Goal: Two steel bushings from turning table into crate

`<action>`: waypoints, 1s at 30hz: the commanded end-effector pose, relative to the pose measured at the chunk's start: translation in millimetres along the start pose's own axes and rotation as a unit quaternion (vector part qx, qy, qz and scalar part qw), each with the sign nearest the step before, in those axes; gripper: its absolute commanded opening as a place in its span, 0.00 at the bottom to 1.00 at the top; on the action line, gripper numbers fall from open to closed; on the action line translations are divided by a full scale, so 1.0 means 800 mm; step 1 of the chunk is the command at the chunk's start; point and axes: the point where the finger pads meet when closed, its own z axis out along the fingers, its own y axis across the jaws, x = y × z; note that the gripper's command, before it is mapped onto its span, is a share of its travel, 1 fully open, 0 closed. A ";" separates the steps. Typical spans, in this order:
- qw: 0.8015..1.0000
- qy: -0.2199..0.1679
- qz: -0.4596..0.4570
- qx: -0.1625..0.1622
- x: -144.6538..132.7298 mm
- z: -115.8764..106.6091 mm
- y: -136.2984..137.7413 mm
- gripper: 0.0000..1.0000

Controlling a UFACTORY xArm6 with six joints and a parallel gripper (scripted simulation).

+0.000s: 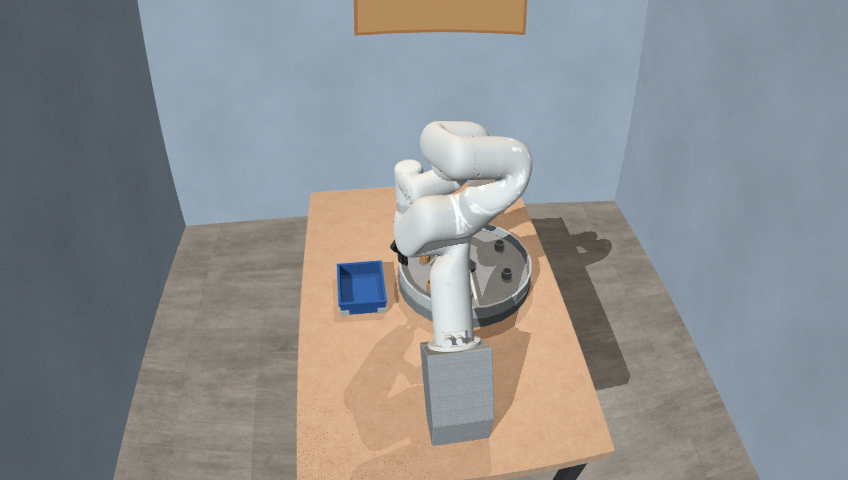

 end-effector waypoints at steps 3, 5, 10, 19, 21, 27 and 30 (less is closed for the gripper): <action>1.000 -0.027 -0.010 -0.004 -0.014 -0.016 0.010 1.00; 1.000 -0.027 -0.010 -0.004 -0.014 -0.016 0.010 1.00; 1.000 -0.027 -0.010 -0.004 -0.014 -0.016 0.010 1.00; 1.000 -0.027 -0.010 -0.004 -0.014 -0.016 0.010 1.00; 1.000 -0.027 -0.010 -0.004 -0.014 -0.016 0.010 0.12; 1.000 -0.027 -0.010 -0.004 -0.014 -0.016 0.010 0.12; 1.000 -0.027 -0.010 -0.004 -0.014 -0.016 0.010 0.12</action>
